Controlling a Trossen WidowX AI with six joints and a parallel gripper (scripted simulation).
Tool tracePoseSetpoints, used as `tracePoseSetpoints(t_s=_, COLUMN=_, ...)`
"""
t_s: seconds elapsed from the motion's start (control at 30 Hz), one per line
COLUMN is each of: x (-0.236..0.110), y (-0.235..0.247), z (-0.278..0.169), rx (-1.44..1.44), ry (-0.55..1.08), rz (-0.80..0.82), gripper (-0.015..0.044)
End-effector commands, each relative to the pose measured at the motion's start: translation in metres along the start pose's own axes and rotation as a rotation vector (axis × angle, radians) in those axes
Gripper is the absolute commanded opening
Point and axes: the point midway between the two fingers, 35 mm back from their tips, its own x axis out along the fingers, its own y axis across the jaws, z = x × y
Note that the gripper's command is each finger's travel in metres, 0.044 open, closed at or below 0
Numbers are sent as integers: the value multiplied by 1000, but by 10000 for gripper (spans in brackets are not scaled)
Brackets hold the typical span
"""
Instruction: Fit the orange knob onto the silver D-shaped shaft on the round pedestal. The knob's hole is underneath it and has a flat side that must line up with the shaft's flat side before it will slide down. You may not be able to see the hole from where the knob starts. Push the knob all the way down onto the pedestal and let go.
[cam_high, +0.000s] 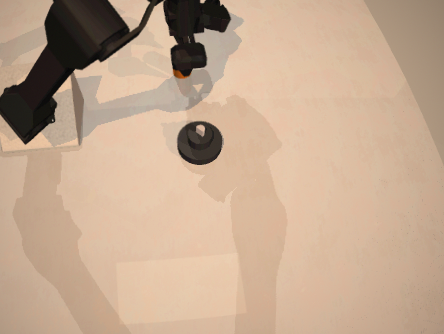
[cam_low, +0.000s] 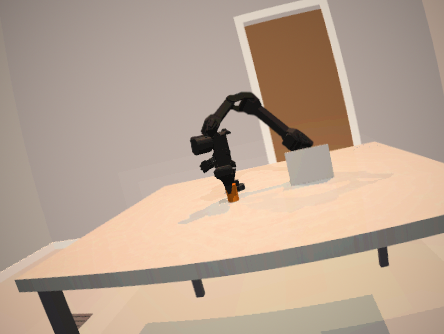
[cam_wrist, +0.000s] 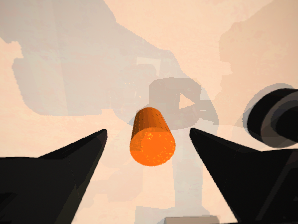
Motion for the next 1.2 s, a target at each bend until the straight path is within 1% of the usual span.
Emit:
tracePoseSetpoints(t_s=0.0, x=9, y=-1, z=-2, rx=-9, ry=6, rz=-10, gripper=440)
tracePoseSetpoints(t_s=0.47, x=29, y=-2, z=-3, rx=-7, ry=5, rz=-14, gripper=440)
tracePoseSetpoints(t_s=0.8, x=29, y=-2, z=-3, rx=-7, ry=5, rz=-14, gripper=177)
tracePoseSetpoints(t_s=0.97, x=29, y=-2, z=-3, rx=-7, ry=5, rz=-14, gripper=144)
tracePoseSetpoints(t_s=1.07, x=25, y=-1, z=-2, rx=-7, ry=5, rz=-13, gripper=65)
tracePoseSetpoints(t_s=1.13, x=15, y=0, z=0, rx=-8, ry=5, rz=-11, gripper=13)
tracePoseSetpoints(t_s=1.17, x=9, y=1, z=1, rx=-8, ry=5, rz=-10, gripper=0)
